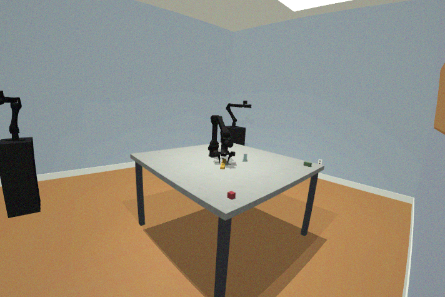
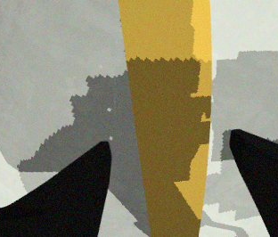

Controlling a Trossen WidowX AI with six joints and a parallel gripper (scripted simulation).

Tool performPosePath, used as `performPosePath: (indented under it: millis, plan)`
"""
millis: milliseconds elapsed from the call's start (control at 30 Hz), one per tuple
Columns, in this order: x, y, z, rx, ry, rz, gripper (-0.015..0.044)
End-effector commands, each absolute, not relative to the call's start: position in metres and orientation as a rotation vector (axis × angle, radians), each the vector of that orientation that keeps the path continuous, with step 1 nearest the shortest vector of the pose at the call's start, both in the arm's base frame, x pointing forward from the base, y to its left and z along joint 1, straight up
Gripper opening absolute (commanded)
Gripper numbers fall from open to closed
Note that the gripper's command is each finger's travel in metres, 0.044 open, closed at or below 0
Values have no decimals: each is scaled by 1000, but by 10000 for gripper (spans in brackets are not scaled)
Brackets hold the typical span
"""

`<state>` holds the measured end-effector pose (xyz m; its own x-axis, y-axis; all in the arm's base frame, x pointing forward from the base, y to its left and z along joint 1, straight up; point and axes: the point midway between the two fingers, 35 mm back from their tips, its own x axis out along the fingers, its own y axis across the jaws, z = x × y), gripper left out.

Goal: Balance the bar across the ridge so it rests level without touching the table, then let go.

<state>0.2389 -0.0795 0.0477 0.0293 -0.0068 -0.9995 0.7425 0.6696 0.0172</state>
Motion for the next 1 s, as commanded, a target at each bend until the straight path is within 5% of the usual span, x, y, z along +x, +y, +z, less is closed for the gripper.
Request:
performPosePath:
  millis: [0,233,467,567,967]
  plan:
    - [239,-80,47,650,1444,-646,315]
    - [239,-80,48,656,1440,-647,131]
    - [239,-80,48,656,1440,-647,85]
    - [240,-80,51,656,1440,-647,6]
    - [244,-81,81,654,1441,-646,0]
